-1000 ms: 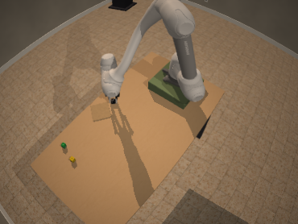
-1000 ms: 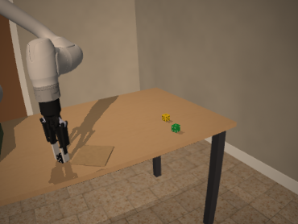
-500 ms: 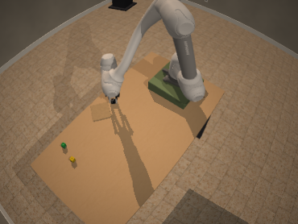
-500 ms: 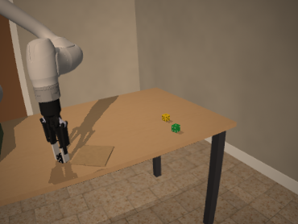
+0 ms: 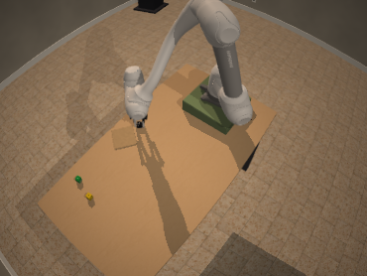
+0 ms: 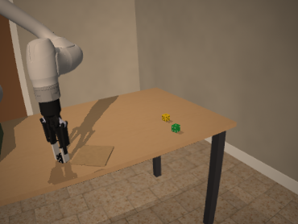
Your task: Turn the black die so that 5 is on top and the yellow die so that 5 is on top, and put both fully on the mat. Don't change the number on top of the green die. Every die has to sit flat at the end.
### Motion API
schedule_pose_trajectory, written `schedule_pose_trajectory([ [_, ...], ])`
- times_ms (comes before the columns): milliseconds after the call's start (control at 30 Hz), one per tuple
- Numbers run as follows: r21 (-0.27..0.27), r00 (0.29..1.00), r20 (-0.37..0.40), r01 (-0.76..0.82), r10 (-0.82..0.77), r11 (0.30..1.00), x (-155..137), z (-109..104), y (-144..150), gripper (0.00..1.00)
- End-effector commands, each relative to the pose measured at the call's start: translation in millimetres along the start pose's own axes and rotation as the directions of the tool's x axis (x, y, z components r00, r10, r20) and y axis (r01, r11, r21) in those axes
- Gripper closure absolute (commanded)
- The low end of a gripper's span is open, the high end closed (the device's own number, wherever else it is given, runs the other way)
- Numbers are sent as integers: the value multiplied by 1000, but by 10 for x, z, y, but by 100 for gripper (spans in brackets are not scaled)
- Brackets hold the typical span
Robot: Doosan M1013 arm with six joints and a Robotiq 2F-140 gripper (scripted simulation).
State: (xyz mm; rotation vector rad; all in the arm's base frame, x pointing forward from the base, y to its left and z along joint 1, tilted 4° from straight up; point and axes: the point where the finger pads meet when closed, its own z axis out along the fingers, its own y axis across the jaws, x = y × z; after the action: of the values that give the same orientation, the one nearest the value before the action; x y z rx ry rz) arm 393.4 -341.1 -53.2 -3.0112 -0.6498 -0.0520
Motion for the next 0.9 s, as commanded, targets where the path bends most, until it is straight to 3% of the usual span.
schedule_pose_trajectory([
  [0,2,1000,-3,4,-4,1000,32,23,-23,65],
  [33,2,1000,-3,4,-4,1000,32,23,-23,65],
  [67,2,1000,-3,4,-4,1000,32,23,-23,76],
  [867,2,1000,-3,4,-4,1000,32,23,-23,76],
])
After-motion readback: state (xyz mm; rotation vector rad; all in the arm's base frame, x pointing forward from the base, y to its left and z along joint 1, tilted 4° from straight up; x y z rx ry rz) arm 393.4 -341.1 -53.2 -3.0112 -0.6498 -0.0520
